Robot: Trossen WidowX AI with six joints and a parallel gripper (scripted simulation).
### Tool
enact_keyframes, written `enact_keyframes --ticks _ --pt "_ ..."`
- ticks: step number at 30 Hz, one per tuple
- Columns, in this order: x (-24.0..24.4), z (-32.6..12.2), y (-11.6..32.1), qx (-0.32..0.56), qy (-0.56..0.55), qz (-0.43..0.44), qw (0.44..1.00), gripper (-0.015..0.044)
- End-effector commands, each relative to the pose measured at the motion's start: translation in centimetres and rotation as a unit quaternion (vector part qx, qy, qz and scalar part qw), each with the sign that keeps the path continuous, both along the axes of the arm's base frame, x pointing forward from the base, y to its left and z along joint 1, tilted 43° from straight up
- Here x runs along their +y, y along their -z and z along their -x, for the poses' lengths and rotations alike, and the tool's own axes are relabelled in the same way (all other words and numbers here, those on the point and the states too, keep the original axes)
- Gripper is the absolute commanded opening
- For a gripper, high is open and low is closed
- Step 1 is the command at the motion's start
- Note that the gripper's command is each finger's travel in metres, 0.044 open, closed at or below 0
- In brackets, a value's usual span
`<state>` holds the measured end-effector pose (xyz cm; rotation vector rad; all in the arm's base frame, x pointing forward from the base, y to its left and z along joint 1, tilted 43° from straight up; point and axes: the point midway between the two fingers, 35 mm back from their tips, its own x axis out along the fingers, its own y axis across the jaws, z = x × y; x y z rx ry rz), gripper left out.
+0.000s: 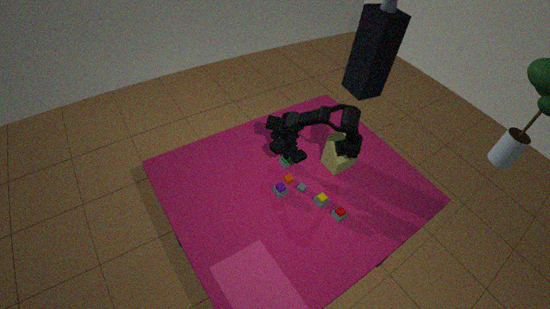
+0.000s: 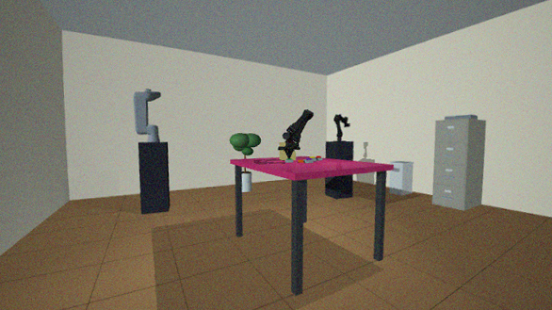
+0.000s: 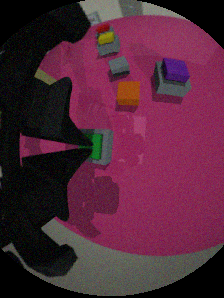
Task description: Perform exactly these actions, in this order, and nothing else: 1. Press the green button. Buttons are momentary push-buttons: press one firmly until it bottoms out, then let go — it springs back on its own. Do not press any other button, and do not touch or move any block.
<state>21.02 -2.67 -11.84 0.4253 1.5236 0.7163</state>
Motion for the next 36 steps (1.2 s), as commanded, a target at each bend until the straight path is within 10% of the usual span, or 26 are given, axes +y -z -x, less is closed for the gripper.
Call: enact_keyframes --ticks 1,11,25,36 --pt "0.1 0.2 0.0 0.003 0.002 -0.003 1.000 0.0020" --pt "-2.2 -0.2 -2.5 0.004 0.002 -0.002 1.000 0.0020" --pt "11.8 -5.5 -20.9 -0.004 0.011 0.020 1.000 0.0387" --pt "18.3 -0.5 -29.4 0.004 0.002 -0.011 1.000 0.0400"
